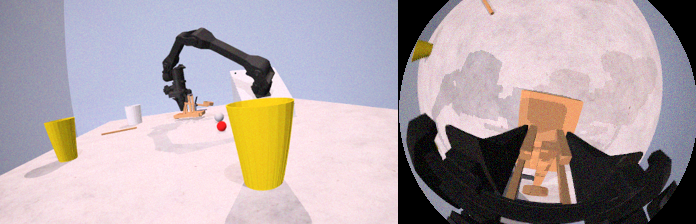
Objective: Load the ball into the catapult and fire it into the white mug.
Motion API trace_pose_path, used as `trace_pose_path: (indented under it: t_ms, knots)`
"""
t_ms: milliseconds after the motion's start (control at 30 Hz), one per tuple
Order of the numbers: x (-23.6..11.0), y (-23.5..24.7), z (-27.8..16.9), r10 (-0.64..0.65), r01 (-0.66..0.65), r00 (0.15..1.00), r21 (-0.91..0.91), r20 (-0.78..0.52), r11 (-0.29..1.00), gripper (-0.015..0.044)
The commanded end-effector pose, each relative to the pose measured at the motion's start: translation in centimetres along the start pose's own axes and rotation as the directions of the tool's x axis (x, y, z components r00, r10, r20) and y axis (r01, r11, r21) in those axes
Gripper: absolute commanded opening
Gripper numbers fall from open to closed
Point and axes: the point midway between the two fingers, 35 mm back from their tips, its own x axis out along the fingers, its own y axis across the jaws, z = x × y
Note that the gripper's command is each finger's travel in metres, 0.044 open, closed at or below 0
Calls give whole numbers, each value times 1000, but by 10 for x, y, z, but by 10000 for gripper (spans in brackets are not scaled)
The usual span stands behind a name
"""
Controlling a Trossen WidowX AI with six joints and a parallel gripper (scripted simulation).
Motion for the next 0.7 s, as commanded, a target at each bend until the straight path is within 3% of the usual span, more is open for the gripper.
trace_pose_path:
  t_ms: [0,433,667]
  knots:
    - [2,0,1,1,-1,1000,6,15,1000,0]
    - [11,1,1,-1,1,1000,-3,7,1000,0]
    - [11,1,1,-1,1,1000,-3,7,1000,184]
